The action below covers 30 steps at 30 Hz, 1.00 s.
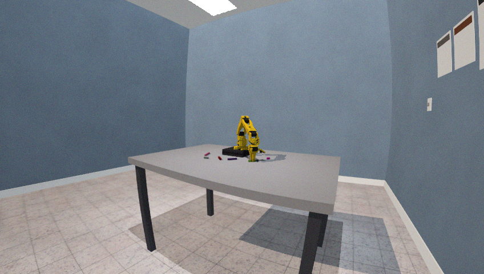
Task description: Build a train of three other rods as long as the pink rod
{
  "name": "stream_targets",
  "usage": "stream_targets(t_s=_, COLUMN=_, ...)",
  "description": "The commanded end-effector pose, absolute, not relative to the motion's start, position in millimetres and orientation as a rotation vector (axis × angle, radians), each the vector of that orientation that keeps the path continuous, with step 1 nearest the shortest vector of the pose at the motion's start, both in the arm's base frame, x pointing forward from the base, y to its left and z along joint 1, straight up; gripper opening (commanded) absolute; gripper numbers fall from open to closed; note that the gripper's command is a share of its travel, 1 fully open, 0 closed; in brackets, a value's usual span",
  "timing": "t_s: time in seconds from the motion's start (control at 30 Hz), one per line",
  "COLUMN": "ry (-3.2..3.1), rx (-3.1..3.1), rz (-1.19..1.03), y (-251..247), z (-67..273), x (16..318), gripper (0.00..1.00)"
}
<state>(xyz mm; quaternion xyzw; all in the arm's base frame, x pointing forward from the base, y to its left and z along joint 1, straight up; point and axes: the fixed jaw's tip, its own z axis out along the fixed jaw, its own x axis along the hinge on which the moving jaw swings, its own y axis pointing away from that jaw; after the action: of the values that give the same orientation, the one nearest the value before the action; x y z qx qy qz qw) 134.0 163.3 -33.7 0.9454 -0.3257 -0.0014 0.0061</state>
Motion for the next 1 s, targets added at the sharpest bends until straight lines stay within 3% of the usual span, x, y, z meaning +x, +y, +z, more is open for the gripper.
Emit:
stream_targets(t_s=0.0, ry=-1.016, rx=2.956, rz=-0.009, y=163.3, z=-35.3, x=131.1, gripper=0.00)
stream_targets(t_s=0.97, ry=-1.014, rx=2.966, rz=-0.004, y=166.1, z=-33.6, x=131.6, gripper=0.00)
